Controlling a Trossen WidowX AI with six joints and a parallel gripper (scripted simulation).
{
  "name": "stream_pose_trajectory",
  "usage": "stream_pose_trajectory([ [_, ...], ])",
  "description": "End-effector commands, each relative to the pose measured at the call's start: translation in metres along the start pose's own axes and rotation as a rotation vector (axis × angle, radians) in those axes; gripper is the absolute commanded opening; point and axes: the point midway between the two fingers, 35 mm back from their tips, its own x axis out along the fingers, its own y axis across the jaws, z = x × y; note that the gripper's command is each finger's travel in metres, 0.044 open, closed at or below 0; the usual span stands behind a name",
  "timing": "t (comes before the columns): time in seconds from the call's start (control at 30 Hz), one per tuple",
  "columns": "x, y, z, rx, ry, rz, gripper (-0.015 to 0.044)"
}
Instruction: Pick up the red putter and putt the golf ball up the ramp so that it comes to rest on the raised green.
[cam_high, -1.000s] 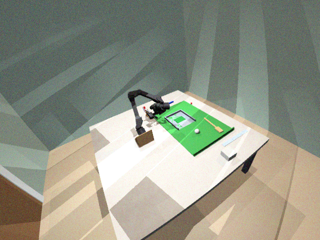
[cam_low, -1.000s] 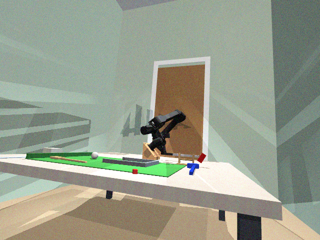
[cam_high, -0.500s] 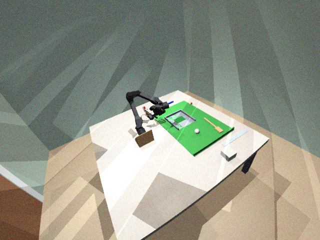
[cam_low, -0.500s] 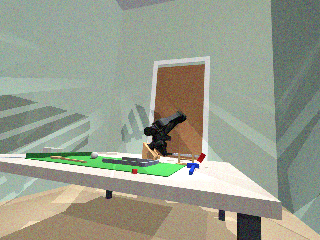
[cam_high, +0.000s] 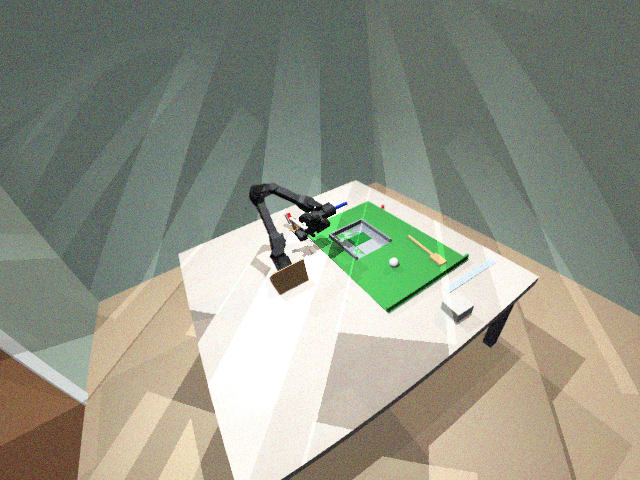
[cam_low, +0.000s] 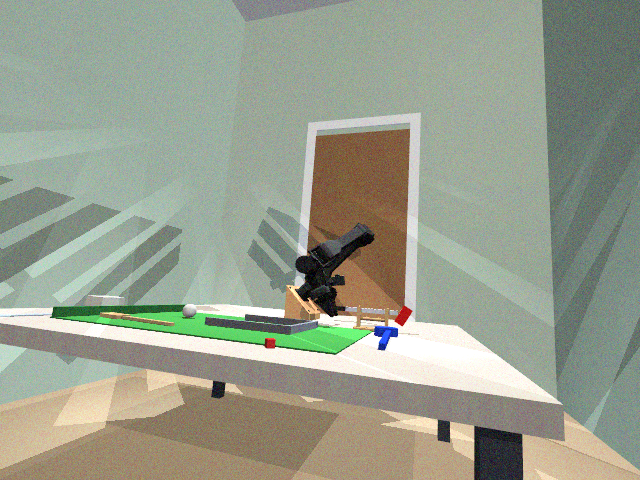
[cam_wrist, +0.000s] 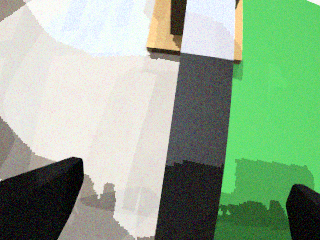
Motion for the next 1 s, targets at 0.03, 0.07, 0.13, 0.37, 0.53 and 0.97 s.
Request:
stream_pose_trajectory([
  [0.03, 0.0, 0.0, 0.0, -0.001, 0.0, 0.001, 0.0282],
  [0.07, 0.0, 0.0, 0.0, -0.001, 0.0, 0.001, 0.0256],
  [0.13, 0.0, 0.0, 0.0, -0.001, 0.0, 0.001, 0.0204],
  [0.37, 0.0, 0.0, 0.0, -0.001, 0.0, 0.001, 0.004],
  [0.53, 0.0, 0.0, 0.0, -0.001, 0.0, 0.001, 0.0006],
  [0.97, -0.028, -0.004, 0.01, 0.026, 0.031, -0.03, 0.0],
])
